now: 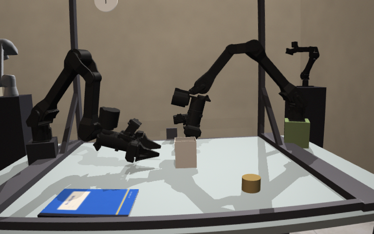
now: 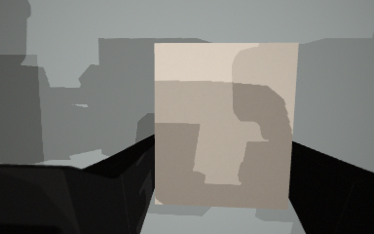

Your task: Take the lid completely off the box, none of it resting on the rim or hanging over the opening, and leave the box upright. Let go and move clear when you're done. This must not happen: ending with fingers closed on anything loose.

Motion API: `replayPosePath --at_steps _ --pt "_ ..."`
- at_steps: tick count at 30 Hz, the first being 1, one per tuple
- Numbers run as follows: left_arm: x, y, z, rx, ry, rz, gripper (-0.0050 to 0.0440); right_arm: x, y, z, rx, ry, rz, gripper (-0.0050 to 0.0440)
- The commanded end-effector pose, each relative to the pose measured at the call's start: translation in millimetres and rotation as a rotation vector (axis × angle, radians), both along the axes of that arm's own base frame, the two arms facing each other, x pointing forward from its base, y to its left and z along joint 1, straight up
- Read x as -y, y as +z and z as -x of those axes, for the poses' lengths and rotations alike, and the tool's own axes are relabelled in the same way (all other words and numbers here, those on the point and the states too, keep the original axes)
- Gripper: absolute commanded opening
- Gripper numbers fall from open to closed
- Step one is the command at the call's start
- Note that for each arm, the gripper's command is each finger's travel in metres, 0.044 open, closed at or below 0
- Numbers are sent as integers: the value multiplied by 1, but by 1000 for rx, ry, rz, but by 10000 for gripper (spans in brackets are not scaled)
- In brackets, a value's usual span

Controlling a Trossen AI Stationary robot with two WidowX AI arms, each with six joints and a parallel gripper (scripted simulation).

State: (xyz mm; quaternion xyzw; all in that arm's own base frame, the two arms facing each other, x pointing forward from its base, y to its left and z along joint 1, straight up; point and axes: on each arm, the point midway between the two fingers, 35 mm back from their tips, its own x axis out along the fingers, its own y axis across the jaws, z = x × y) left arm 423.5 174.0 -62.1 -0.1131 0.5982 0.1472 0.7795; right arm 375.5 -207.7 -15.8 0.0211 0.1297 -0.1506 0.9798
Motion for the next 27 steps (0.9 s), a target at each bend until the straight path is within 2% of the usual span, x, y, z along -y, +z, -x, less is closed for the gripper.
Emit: replayPosePath --at_steps 1,8,9,14,15,17,27 --pt "-2 -1 -2 9 7 -4 -50 2 8 -2 17 0 14 440" --pt "-2 -3 -2 7 7 -3 -50 2 8 -2 17 0 14 440" --pt "-3 5 -5 25 4 -11 -50 2 8 -2 17 0 14 440" --pt "-3 5 -5 25 4 -11 -50 2 8 -2 17 0 14 440" --pt "-3 5 -5 25 4 -11 24 2 8 -2 17 0 14 440" --pt "-3 5 -5 25 4 -11 24 2 8 -2 17 0 14 440" --pt "-3 5 -5 25 4 -11 264 2 8 -2 17 0 14 440"
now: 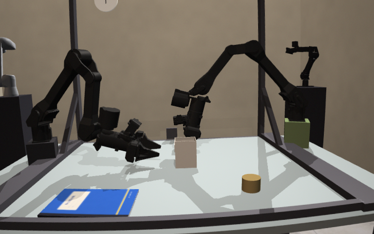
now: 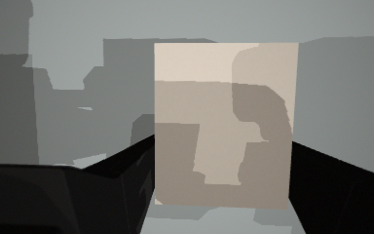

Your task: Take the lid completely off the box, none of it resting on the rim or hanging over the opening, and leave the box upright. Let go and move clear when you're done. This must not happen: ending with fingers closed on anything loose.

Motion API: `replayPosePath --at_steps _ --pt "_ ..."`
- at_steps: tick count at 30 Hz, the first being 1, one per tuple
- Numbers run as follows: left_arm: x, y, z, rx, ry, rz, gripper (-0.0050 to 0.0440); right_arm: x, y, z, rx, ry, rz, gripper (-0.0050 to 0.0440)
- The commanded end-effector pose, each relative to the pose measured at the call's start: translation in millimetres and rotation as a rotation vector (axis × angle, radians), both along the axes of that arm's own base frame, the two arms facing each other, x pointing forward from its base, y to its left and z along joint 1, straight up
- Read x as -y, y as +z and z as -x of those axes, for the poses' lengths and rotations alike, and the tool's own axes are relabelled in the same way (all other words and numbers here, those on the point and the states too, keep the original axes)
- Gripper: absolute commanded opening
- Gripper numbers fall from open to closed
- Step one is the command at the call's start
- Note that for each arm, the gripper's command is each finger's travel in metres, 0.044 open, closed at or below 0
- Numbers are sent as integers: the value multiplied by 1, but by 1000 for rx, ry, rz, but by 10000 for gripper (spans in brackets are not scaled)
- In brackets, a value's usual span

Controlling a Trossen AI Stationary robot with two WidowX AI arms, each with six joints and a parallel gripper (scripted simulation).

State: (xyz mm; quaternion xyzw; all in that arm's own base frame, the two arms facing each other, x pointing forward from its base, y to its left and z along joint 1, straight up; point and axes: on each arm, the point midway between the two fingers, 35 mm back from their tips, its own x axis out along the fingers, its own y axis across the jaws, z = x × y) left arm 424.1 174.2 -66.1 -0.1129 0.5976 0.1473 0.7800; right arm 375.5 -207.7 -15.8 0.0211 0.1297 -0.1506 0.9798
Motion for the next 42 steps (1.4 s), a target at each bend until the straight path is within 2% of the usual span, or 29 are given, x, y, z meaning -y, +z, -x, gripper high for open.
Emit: replayPosePath --at_steps 1,4,5,7,10,14,16,25,30,35,39,41,42 --pt "-3 9 -5 24 4 -10 288 2 8 -2 17 0 14 440" --pt "-3 9 -5 24 4 -10 360 2 8 -2 17 0 14 440" --pt "-3 9 -5 24 4 -10 366 2 8 -2 17 0 14 440" --pt "-3 9 -5 24 4 -10 366 2 8 -2 17 0 14 440" --pt "0 29 1 27 8 -11 366 2 8 -2 17 0 14 440" --pt "4 69 12 27 7 -11 366 2 8 -2 17 0 14 440" --pt "4 79 16 27 6 -12 366 2 8 -2 17 0 14 440" --pt "8 83 16 40 0 -11 366 -3 17 -1 27 10 18 440" --pt "19 102 22 117 -24 -25 366 -21 44 4 52 33 16 440" --pt "38 137 34 260 -59 -52 366 -48 86 13 86 68 19 440" --pt "53 166 44 377 -81 -71 366 -65 107 18 96 93 13 440" --pt "53 166 44 377 -81 -71 366 -65 107 18 96 93 13 440" --pt "58 174 46 411 -88 -77 366 -69 116 19 107 99 17 440"
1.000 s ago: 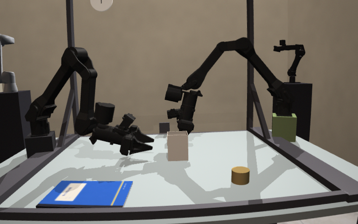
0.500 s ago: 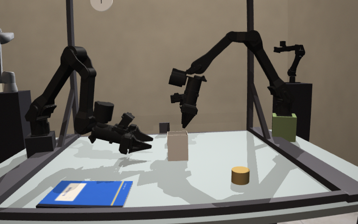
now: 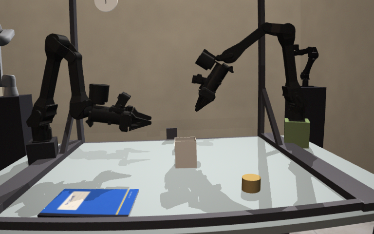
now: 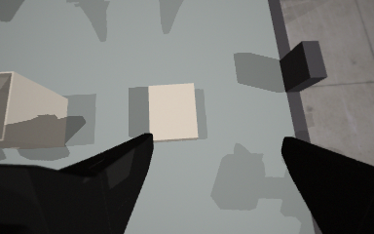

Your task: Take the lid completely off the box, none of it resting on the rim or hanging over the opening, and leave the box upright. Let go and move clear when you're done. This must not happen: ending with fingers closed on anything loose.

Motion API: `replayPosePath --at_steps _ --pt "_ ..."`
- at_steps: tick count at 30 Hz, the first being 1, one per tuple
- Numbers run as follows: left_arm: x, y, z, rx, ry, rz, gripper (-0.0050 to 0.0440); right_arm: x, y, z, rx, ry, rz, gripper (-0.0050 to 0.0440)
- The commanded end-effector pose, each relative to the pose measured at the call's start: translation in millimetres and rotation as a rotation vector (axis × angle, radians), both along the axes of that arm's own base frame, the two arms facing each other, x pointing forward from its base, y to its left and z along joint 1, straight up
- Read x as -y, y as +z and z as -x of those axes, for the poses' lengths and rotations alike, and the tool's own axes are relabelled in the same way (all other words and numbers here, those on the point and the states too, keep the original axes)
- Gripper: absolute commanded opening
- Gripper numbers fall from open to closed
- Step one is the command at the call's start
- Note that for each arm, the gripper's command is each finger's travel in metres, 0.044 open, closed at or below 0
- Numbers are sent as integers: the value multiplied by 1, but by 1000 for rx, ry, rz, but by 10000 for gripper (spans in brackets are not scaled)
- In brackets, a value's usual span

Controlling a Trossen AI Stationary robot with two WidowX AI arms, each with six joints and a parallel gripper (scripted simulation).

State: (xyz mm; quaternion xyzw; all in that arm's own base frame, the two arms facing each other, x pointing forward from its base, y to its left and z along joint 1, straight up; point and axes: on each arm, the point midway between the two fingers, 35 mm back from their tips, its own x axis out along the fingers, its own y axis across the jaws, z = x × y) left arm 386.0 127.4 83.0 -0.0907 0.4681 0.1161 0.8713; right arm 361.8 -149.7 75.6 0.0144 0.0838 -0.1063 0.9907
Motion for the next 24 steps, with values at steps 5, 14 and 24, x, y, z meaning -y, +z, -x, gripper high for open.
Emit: replayPosePath --at_steps 5,14,24 --pt "34 68 22 277 -58 -53 366 -32 61 11 59 39 12 440" --pt "77 148 48 622 -136 -122 366 -66 146 20 226 90 64 440" --pt "111 213 65 904 -208 -181 366 -105 221 36 342 144 78 440"
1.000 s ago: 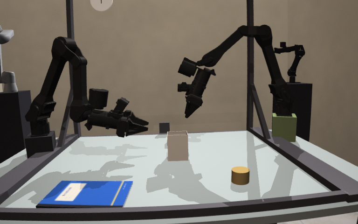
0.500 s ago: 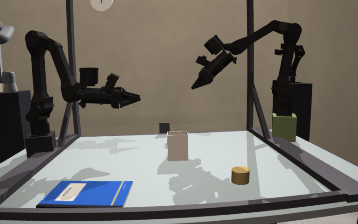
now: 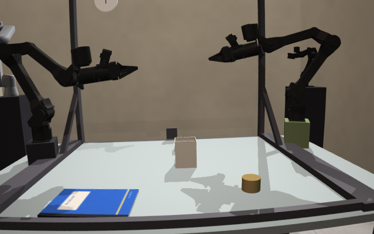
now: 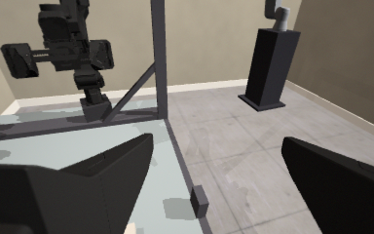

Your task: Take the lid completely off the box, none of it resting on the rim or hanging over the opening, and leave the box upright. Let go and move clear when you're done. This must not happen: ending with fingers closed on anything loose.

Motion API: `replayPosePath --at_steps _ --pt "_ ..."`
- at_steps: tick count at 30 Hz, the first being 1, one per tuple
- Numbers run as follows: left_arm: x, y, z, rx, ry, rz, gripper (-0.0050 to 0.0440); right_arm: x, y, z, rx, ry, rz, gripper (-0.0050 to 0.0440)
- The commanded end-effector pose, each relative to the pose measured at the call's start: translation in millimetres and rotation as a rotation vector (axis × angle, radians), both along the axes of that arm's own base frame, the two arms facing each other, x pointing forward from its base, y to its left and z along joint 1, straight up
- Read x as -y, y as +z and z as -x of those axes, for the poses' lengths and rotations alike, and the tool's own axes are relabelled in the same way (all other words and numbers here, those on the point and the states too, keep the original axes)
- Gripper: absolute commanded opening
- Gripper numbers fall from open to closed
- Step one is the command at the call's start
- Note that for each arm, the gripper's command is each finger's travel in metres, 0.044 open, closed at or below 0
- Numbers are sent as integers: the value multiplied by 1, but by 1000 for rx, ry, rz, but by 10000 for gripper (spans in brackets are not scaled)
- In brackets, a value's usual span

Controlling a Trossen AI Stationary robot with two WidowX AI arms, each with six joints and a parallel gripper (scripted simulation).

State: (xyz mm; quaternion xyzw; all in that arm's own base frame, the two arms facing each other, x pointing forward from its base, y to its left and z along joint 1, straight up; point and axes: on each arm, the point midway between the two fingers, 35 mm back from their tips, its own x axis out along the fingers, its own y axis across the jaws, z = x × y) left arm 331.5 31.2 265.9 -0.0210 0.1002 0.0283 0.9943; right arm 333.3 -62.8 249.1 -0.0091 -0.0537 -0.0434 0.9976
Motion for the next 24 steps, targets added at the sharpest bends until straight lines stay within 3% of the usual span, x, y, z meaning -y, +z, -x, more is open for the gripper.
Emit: replayPosePath --at_steps 1,7,15,24 --pt "18 36 13 155 -28 -31 366 -23 56 10 83 26 10 440" --pt "30 59 19 256 -51 -46 366 -48 93 20 103 63 2 440" --pt "32 62 17 266 -55 -48 366 -62 87 20 -21 85 -10 440" --pt "31 63 17 266 -55 -47 366 -63 86 20 -29 87 -12 440"
